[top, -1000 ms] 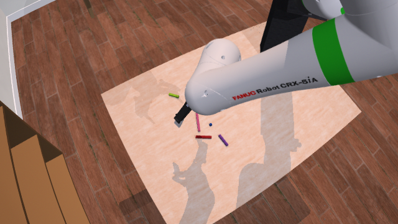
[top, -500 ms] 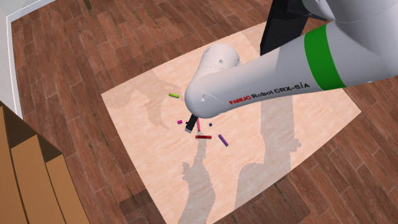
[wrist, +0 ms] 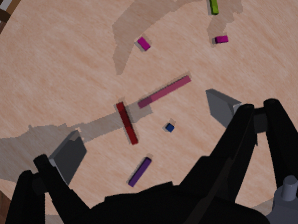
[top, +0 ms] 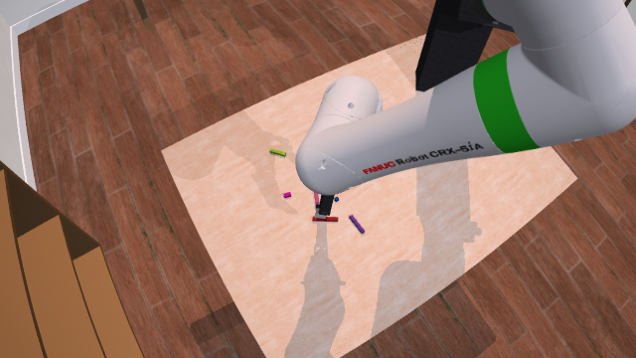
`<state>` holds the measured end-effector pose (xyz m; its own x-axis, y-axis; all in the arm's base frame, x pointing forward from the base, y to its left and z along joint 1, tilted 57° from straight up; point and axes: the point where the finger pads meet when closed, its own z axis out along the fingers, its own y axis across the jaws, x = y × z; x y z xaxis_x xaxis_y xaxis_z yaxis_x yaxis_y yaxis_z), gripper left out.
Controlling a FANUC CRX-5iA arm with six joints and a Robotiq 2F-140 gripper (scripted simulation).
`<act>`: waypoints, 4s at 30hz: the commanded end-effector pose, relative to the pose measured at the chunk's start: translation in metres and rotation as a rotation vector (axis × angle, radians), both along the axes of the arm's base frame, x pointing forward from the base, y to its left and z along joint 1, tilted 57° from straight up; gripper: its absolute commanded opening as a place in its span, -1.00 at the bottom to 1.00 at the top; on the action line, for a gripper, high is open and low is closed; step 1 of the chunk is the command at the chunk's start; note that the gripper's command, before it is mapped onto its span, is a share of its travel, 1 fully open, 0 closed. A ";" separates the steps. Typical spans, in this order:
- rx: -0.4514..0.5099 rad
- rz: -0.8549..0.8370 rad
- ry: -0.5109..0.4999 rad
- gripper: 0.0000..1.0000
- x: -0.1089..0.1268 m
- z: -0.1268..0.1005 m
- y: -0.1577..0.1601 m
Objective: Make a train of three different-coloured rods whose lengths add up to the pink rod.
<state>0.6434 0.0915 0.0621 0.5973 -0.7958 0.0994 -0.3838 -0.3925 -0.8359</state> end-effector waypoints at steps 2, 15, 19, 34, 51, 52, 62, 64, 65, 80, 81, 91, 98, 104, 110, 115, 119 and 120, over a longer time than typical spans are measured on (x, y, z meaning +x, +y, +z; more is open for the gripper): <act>-0.082 0.101 -0.073 1.00 -0.001 -0.007 0.012; -0.271 0.320 -0.204 1.00 -0.006 -0.022 0.039; -0.296 0.350 -0.223 1.00 -0.007 -0.024 0.043; -0.373 0.442 -0.284 1.00 -0.009 -0.030 0.054; -0.373 0.442 -0.284 1.00 -0.009 -0.030 0.054; -0.373 0.442 -0.284 1.00 -0.009 -0.030 0.054; -0.373 0.442 -0.284 1.00 -0.009 -0.030 0.054; -0.373 0.442 -0.284 1.00 -0.009 -0.030 0.054; -0.373 0.442 -0.284 1.00 -0.009 -0.030 0.054; -0.373 0.442 -0.284 1.00 -0.009 -0.030 0.054; -0.373 0.442 -0.284 1.00 -0.009 -0.030 0.054; -0.373 0.442 -0.284 1.00 -0.009 -0.030 0.054; -0.373 0.442 -0.284 1.00 -0.009 -0.030 0.054; -0.373 0.442 -0.284 1.00 -0.009 -0.030 0.054; -0.373 0.442 -0.284 1.00 -0.009 -0.030 0.054; -0.373 0.442 -0.284 1.00 -0.009 -0.030 0.054; -0.328 0.407 -0.249 1.00 -0.006 -0.033 0.048; -0.282 0.369 -0.213 1.00 -0.002 -0.036 0.042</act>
